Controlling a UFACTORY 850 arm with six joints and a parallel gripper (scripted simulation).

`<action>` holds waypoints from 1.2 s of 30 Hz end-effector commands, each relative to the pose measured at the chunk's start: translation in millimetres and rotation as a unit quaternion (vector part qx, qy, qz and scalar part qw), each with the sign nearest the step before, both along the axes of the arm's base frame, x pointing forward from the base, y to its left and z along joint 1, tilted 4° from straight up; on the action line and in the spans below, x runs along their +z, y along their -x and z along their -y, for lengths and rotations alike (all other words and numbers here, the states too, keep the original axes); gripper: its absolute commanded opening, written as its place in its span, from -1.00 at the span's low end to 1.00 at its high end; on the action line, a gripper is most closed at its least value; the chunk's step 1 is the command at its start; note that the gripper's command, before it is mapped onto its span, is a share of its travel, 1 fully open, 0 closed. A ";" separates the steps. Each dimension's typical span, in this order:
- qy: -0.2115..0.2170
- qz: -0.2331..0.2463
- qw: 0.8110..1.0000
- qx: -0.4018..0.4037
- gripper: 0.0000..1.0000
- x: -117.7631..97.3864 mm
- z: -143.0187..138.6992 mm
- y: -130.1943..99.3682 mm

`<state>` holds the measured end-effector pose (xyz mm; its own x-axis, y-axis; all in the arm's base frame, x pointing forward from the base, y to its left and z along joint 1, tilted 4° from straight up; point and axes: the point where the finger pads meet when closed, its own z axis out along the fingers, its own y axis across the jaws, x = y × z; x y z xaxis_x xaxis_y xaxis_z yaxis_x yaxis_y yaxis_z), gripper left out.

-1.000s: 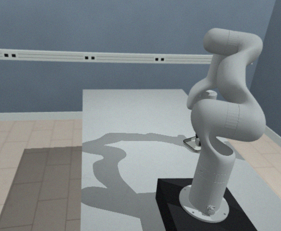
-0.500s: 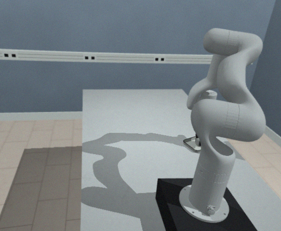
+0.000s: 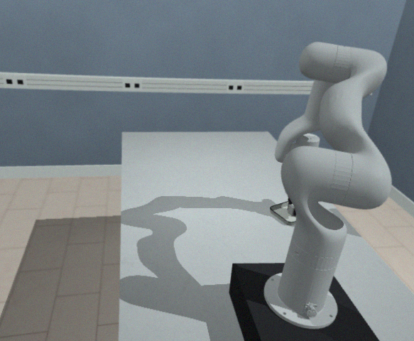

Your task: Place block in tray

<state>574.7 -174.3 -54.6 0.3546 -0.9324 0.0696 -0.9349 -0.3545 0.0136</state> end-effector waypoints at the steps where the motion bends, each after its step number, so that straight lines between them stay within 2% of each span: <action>1: 0.000 0.001 1.000 0.000 -1.00 0.7 0.3 -1.2; 16: 0.000 0.001 1.000 0.000 -1.00 0.6 0.3 -1.2; 17: 0.000 0.001 1.000 0.000 0.09 0.6 0.3 -1.2; 36: 0.000 0.001 1.000 0.000 0.09 0.6 0.3 -1.2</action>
